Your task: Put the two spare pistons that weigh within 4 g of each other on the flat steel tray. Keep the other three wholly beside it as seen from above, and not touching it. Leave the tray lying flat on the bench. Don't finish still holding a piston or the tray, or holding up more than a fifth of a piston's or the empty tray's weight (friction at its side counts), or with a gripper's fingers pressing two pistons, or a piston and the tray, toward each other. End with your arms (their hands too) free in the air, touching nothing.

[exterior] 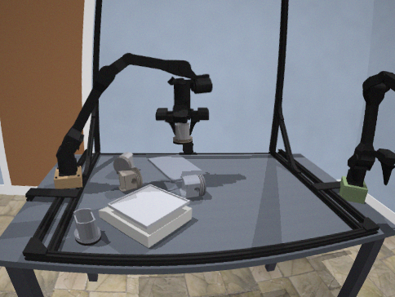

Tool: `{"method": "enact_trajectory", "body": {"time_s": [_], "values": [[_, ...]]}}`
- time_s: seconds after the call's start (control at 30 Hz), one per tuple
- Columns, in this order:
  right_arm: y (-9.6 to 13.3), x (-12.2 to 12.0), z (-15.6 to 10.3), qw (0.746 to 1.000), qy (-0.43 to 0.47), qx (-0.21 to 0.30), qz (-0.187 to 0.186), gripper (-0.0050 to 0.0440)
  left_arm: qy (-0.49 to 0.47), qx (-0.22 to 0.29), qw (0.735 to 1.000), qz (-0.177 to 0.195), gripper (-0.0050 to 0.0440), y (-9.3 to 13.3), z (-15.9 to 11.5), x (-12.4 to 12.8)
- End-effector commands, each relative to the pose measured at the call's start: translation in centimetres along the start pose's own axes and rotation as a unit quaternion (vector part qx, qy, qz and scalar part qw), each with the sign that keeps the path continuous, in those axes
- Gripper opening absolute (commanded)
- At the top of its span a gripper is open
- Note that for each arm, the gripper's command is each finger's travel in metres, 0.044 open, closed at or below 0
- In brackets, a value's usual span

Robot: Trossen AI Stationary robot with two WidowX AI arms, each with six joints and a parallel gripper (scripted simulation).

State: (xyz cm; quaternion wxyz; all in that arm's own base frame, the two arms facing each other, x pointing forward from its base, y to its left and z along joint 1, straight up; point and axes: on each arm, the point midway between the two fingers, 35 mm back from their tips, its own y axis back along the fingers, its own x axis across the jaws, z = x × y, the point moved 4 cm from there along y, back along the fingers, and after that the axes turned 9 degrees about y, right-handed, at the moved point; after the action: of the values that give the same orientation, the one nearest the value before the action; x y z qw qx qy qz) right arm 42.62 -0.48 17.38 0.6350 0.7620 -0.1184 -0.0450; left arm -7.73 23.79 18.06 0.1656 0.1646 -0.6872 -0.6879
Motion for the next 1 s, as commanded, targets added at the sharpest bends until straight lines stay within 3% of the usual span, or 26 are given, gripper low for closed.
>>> {"method": "enact_trajectory", "body": {"time_s": [0.0,0.3,0.6,0.97], "values": [[0.83,-0.13,-0.16,0.999,-0.049,0.006,0.017,0.0158,0.0,0.001,1.0,-0.001,0.044,-0.01,-0.02,-0.01],[0.82,-0.23,-0.16,0.99,-0.141,0.008,0.029,0.0158,0.0,0.001,1.0,-0.001,0.044,-0.01,-0.02,-0.01],[0.82,-0.35,-0.2,0.965,-0.258,0.012,0.044,0.0158,0.0,0.001,1.0,-0.001,0.044,-0.01,-0.02,-0.01],[1.16,-0.45,-0.32,0.949,-0.31,0.017,0.055,0.0158,0.0,0.001,1.0,-0.001,0.044,-0.01,-0.02,-0.01]]}}
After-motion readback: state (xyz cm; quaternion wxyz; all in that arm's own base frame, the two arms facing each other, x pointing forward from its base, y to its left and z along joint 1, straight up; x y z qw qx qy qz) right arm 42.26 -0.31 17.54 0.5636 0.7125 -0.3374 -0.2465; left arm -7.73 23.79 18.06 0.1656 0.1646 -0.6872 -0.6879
